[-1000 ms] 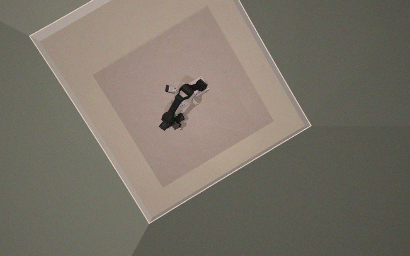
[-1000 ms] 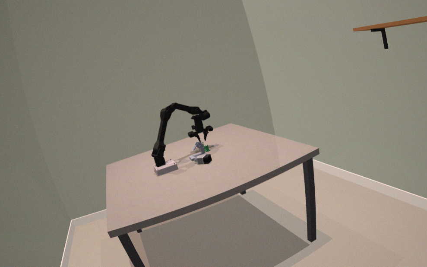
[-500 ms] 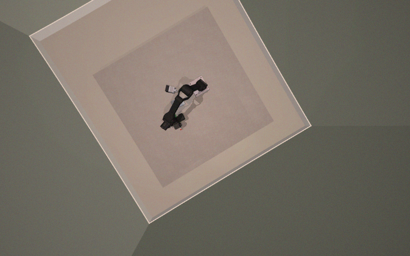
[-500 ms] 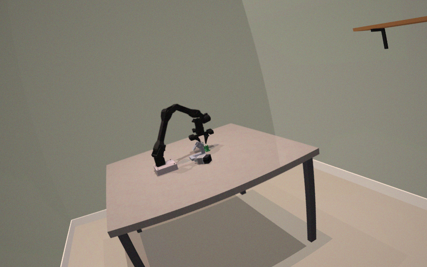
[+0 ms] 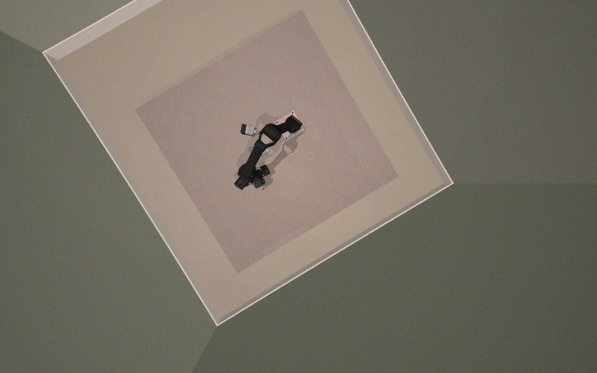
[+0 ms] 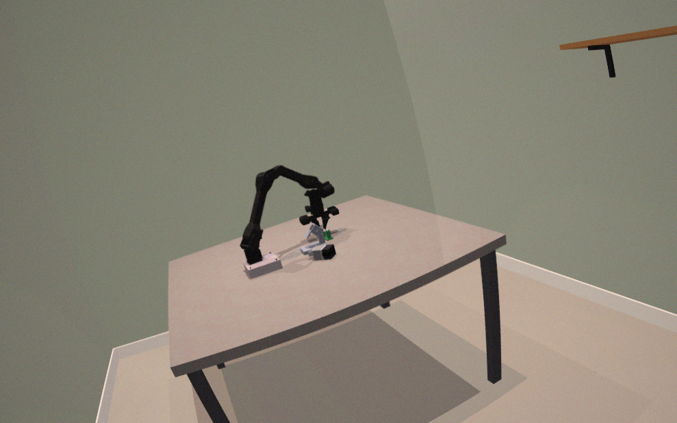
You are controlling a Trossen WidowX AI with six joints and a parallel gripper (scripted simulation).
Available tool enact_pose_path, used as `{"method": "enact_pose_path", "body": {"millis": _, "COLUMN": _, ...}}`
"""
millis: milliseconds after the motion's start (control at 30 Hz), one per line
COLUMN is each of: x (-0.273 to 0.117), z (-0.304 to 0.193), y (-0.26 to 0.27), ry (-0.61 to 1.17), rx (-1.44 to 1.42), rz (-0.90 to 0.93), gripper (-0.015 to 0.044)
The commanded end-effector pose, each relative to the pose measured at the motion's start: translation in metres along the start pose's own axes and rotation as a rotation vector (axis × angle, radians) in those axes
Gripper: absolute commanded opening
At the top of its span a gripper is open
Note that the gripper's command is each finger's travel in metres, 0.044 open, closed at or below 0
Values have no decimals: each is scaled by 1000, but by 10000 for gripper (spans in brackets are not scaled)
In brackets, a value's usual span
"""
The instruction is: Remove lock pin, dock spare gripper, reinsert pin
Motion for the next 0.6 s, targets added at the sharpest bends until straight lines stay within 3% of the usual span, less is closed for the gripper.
{"method": "enact_pose_path", "body": {"millis": 0, "x": 1, "z": 0, "y": 0, "ry": 5, "rx": -1, "rz": -1, "gripper": 16}}
{"method": "enact_pose_path", "body": {"millis": 567, "x": -15, "z": 2, "y": 1, "ry": 1, "rx": 1, "rz": 6, "gripper": 0}}
Point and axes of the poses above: the point midway between the two fingers, 35 mm back from their tips, its own x axis out along the fingers, its own y axis across the jaws, z = x × y, the point moved 6 cm from there along -x, back along the fingers, and after that the axes turned 12 degrees about -x, right-handed, at the moved point
